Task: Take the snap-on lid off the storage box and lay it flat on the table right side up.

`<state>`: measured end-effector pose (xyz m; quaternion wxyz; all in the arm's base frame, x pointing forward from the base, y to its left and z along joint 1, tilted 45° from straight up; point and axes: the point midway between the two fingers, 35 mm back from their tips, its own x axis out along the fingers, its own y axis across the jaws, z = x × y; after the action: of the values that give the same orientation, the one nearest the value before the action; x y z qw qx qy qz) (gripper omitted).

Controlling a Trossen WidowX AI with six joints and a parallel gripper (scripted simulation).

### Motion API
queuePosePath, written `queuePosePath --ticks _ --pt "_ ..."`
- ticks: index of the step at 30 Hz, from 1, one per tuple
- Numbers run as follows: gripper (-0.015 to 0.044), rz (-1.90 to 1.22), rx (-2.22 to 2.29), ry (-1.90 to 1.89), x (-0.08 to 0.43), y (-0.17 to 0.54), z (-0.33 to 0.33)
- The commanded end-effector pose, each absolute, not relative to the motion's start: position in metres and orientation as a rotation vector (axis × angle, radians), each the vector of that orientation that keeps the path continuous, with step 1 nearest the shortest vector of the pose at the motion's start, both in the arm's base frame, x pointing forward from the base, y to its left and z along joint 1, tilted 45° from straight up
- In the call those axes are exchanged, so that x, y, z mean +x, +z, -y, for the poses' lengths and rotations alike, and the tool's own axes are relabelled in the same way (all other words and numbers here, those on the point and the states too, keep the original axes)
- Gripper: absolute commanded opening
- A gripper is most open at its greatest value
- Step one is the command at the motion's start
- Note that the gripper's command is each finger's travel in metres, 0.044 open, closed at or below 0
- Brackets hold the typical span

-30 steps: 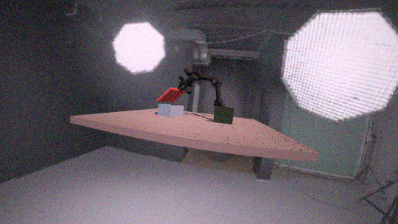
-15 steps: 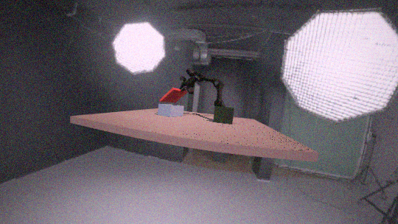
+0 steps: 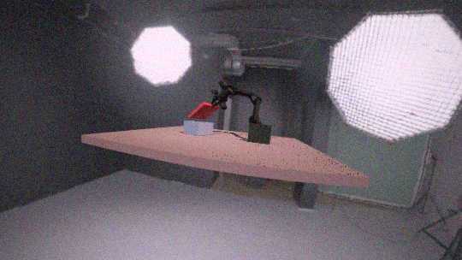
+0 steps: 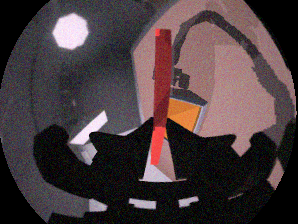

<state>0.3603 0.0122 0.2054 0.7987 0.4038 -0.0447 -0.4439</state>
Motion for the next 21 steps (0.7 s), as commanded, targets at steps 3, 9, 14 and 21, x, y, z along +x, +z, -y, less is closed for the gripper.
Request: queuePosePath --ticks 3,9,14,21 --pt "0.0000 0.093 0.869 -0.948 0.352 0.215 -0.005" --pt "0.0000 0.093 0.868 -0.948 0.346 0.223 0.001" --pt "0.0000 0.093 0.867 -0.948 0.340 0.229 0.007" --pt "0.0000 0.092 0.866 -0.948 0.333 0.238 0.015"
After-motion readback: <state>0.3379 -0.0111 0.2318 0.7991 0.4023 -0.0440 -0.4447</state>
